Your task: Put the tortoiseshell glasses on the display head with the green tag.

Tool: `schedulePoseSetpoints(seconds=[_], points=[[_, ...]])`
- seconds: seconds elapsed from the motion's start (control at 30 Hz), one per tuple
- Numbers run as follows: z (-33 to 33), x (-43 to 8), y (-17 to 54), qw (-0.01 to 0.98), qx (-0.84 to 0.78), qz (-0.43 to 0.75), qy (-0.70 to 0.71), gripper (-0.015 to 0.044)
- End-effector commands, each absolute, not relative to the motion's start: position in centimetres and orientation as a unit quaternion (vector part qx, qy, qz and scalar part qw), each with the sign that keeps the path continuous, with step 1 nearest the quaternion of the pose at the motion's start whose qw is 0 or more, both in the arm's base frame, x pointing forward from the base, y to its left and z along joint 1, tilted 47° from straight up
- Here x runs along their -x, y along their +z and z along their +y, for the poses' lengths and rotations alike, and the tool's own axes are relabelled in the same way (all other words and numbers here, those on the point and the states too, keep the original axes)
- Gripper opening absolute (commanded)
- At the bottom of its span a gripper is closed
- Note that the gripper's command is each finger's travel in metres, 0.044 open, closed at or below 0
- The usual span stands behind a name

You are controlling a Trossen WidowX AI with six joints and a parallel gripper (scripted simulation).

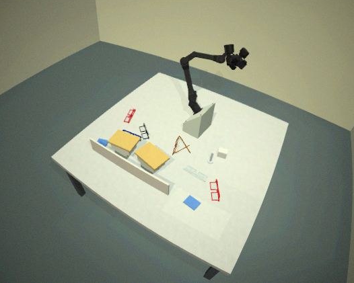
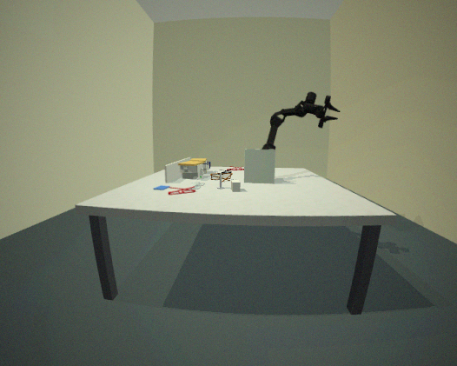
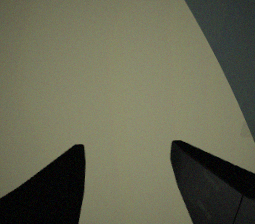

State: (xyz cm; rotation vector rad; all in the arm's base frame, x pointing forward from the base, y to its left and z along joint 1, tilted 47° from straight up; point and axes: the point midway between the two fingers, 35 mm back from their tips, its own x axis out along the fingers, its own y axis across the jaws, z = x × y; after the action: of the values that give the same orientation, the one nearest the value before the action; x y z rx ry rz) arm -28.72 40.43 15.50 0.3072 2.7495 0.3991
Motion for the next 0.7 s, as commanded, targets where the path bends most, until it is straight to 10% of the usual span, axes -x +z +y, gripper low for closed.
schedulePoseSetpoints(seconds=[0.0, 0.67], points=[[43.5, 23.3, 13.3, 0.229, -0.171, 0.947, 0.147, 0.02], [45.4, -2.9, 3.6, 0.54, -0.284, 0.78, 0.141, 0.02]])
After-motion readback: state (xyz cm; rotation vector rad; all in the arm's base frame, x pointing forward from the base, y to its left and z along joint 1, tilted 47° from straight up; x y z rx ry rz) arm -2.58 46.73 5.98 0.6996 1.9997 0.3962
